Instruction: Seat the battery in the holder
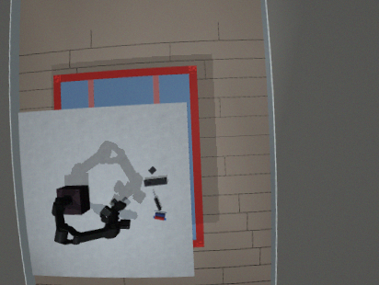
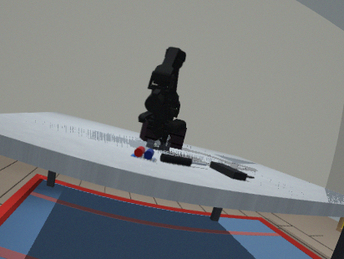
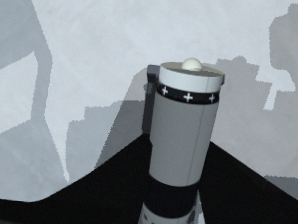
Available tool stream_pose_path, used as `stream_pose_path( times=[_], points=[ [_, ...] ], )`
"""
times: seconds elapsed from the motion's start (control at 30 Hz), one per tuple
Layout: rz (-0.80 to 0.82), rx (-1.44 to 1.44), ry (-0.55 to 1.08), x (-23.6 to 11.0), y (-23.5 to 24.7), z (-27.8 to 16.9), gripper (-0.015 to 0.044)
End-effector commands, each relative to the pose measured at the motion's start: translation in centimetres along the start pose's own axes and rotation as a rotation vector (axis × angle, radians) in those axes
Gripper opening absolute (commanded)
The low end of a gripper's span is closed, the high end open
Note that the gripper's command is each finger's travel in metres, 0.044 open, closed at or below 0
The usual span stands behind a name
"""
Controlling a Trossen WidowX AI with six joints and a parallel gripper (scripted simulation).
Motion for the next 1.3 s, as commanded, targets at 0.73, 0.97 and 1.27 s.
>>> stream_pose_path(
  times=[0.73, 0.97, 1.27],
  points=[
    [0.004, -0.003, -0.032, -0.3, 0.0, -1.5, 0.0069],
    [0.007, -0.002, -0.034, -0.5, 0.0, -1.9, 0.0069],
    [0.014, -0.003, -0.037, -0.7, -0.1, -2.3, 0.0069]
  ],
)
Point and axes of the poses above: the point midway between the two fingers, 35 mm back from their tips, its own x axis out along the fingers, its own y axis across the jaws, z = x × y, the point moved 8 cm from there along -x, back along the fingers, and after that the axes turned 2 degrees about -x, right-handed, at the moved point
